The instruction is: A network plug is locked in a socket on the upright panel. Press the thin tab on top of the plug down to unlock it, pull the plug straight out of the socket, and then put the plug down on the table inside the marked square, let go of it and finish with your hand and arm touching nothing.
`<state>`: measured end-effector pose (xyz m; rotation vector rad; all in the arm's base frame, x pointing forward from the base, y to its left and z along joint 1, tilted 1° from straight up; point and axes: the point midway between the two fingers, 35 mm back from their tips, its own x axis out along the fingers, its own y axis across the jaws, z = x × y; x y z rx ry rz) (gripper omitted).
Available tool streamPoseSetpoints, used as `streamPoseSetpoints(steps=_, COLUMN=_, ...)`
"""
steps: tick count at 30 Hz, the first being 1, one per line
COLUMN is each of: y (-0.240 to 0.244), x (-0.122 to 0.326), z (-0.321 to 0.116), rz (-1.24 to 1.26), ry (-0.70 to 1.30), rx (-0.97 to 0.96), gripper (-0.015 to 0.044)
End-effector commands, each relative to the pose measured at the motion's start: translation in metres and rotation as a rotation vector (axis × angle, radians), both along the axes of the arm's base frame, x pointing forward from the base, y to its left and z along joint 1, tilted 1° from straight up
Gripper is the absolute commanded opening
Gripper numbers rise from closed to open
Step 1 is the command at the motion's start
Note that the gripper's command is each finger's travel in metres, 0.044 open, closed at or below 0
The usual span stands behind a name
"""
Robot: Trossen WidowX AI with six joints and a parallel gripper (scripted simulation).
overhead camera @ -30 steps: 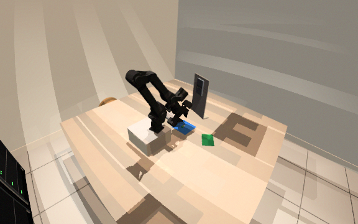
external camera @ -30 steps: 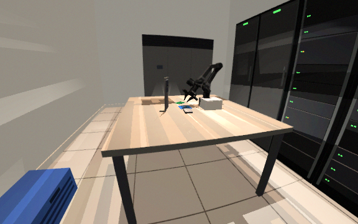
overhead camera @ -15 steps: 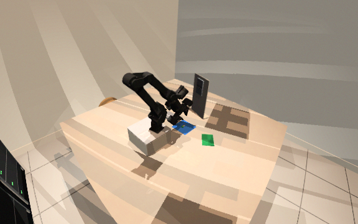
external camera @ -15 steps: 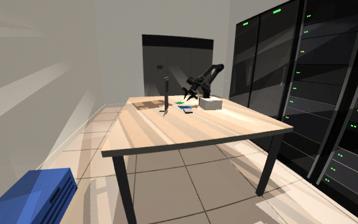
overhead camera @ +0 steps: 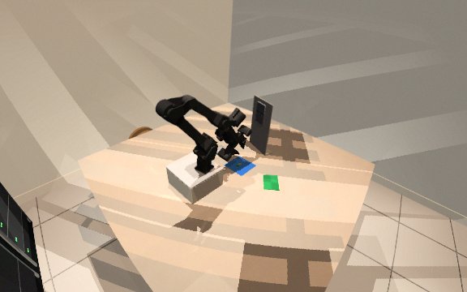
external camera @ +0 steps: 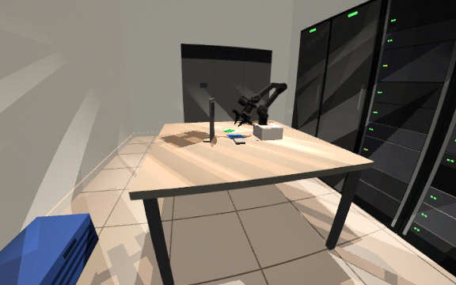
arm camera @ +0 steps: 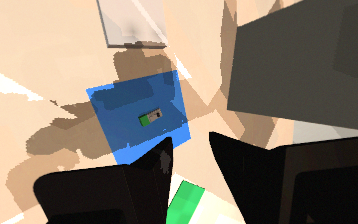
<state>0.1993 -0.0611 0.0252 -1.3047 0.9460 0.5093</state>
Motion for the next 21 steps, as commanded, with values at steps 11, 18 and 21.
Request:
streamPoseSetpoints(steps=11, y=0.000, x=-0.003, z=0.017, rz=-0.007, ry=-0.009, rx=-0.005, gripper=0.0156)
streamPoseSetpoints(steps=18, y=0.001, x=-0.005, z=0.024, rz=-0.008, ry=-0.009, rx=-0.005, gripper=0.0156)
streamPoseSetpoints(steps=21, y=0.001, x=-0.007, z=0.027, rz=-0.008, ry=-0.009, rx=-0.005, gripper=0.0156)
